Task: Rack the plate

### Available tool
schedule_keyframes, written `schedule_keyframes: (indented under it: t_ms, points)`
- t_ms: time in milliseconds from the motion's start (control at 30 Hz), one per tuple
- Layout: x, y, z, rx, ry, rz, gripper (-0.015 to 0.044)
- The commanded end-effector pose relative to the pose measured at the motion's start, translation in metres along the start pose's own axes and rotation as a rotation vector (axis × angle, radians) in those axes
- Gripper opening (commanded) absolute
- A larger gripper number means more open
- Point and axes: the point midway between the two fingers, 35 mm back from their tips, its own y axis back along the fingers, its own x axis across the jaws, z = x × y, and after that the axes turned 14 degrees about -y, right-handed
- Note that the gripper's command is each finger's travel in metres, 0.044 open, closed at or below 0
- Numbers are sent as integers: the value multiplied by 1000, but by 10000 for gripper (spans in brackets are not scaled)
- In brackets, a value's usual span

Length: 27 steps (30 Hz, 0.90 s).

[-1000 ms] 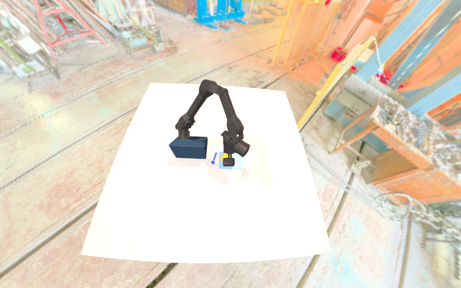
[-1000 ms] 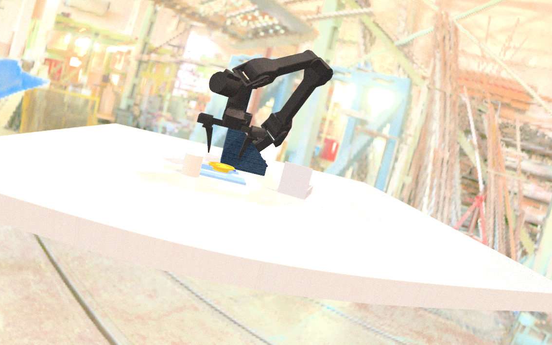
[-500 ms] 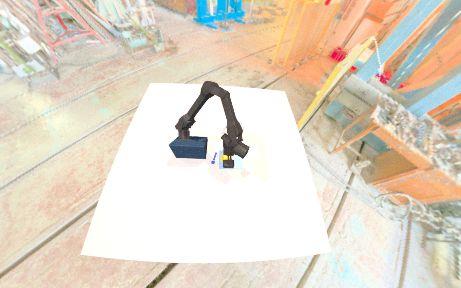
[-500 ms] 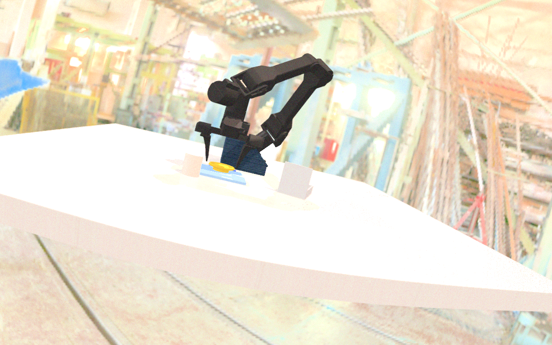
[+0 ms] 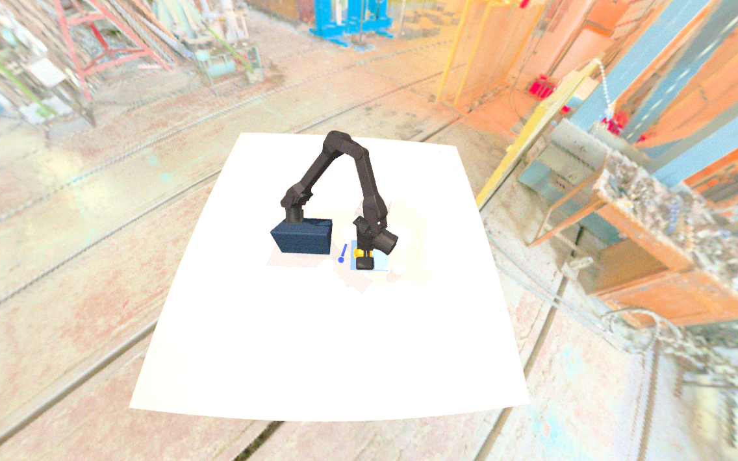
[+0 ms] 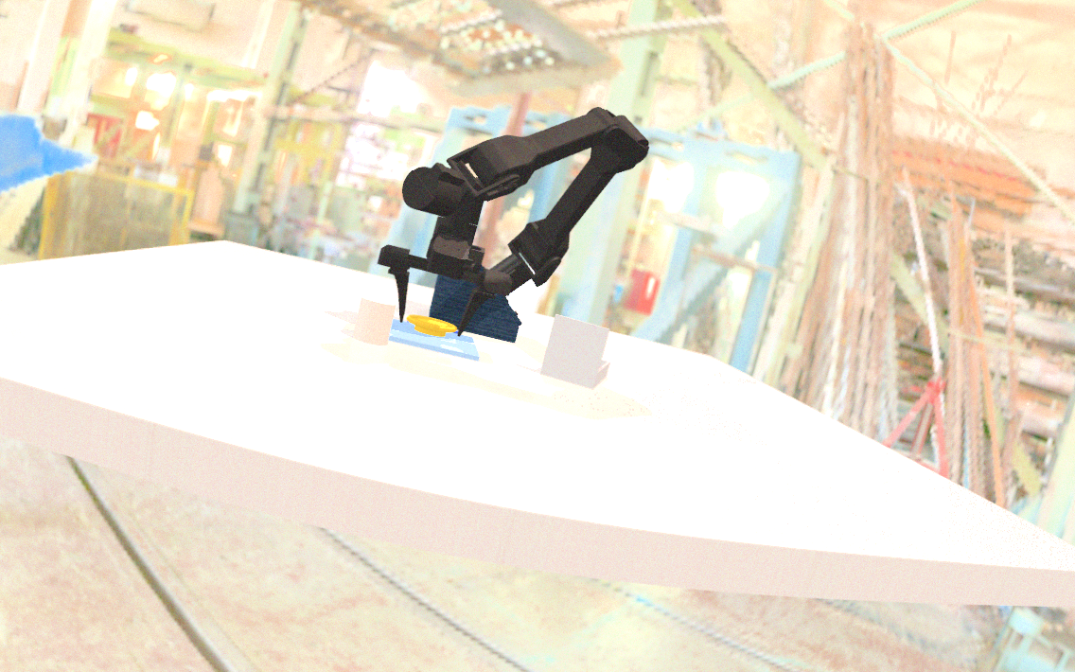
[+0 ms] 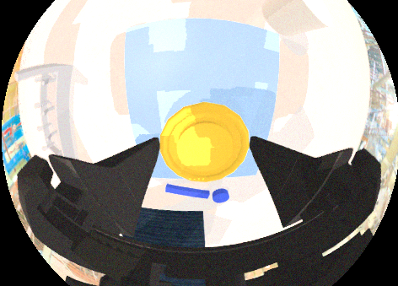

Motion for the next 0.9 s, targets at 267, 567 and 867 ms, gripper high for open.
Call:
schedule_keyframes:
  t_ms: [267,567,867]
  points:
    - [0,-3,-2,7,-11,7,338]
    - [-2,17,4,6,-11,3,141]
    - [-6,60,12,4,-12,-2,0]
